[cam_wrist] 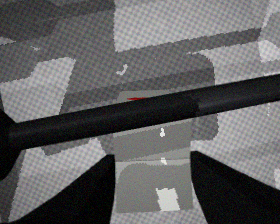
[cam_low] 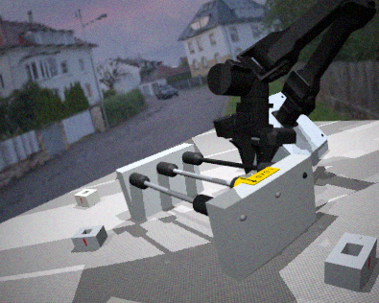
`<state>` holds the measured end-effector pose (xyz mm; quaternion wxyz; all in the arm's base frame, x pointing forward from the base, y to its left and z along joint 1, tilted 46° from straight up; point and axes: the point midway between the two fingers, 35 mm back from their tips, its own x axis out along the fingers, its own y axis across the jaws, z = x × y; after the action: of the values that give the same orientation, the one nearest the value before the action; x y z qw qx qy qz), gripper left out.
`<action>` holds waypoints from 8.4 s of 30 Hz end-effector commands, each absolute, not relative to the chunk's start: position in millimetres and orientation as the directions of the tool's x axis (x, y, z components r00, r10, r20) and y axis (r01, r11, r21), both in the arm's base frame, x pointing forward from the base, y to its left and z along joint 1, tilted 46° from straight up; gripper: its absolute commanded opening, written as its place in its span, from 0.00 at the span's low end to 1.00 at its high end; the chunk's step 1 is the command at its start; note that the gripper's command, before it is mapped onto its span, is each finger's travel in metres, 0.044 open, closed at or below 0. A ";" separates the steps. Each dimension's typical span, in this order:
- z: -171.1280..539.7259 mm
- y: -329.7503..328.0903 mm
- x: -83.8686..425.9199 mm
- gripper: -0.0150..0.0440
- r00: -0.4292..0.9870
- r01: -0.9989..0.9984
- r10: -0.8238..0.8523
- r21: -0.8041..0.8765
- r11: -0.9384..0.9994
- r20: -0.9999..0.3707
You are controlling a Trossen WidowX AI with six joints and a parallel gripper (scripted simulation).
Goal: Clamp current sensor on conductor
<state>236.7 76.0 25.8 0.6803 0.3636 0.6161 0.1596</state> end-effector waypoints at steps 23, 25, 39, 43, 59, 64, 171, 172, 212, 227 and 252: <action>26.7 75.0 238.7 0.25 0.194 0.224 0.663 0.690 0.688 -0.723; 26.7 75.0 238.7 0.25 0.194 0.224 0.663 0.690 0.688 -0.723; 26.7 75.0 238.7 0.25 0.194 0.224 0.663 0.690 0.688 -0.723; 26.7 75.0 238.7 0.25 0.194 0.224 0.663 0.690 0.688 -0.723; 30.4 75.2 214.6 0.25 0.191 0.229 0.664 0.690 0.686 -0.723; 32.3 75.3 196.5 0.25 0.191 0.228 0.663 0.690 0.687 -0.724; 29.0 75.5 192.6 0.71 -0.056 0.976 0.712 -0.189 -0.110 -0.700; 29.0 75.5 192.6 0.69 -0.056 0.976 0.712 -0.189 -0.110 -0.700; 112.3 -17.7 209.4 0.25 -0.062 0.972 0.714 -0.203 -0.115 -0.698; 110.2 -22.0 268.9 0.25 -0.058 0.985 0.710 -0.158 -0.075 -0.702; 91.6 -5.6 349.6 0.25 -0.056 0.995 0.713 -0.095 -0.015 -0.698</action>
<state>346.1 -6.2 93.5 0.2356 0.6418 0.6646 -0.3015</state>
